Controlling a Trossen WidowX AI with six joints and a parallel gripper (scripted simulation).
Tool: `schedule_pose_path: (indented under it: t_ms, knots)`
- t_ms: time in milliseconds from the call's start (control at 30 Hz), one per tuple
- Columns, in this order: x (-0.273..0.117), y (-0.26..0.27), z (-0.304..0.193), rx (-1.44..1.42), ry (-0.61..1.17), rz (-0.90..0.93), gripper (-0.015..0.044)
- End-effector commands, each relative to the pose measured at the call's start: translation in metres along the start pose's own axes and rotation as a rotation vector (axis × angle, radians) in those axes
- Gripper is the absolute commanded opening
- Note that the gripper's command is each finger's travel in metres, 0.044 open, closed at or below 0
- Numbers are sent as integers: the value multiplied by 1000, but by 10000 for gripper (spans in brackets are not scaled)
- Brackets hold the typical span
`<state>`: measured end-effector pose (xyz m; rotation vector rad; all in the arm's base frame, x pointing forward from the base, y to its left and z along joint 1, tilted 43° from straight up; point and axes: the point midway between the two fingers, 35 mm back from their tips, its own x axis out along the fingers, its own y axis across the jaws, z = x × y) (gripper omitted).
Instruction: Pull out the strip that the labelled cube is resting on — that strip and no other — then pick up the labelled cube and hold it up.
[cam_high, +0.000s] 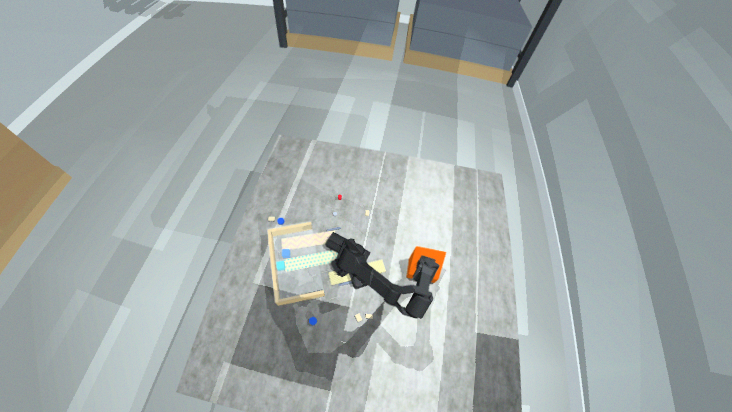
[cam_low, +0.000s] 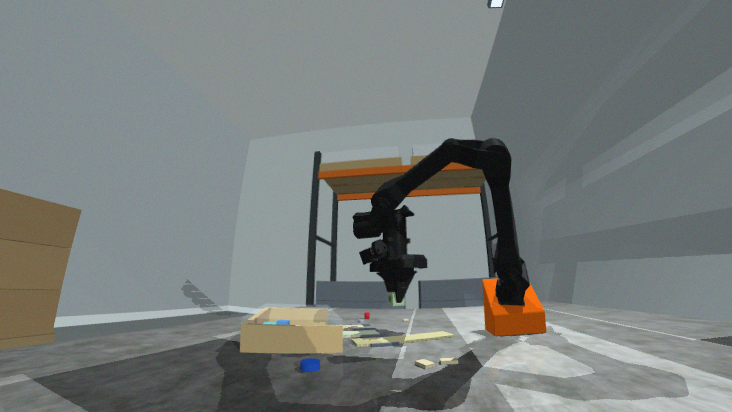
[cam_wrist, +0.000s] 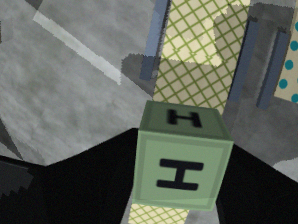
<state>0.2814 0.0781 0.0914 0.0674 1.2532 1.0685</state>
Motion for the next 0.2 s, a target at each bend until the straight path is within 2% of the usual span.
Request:
schedule_pose_path:
  t_ms: [0,167]
  knots:
    - [0,0,-1,-4,5,-3,0]
    - [0,0,-1,-4,5,-3,0]
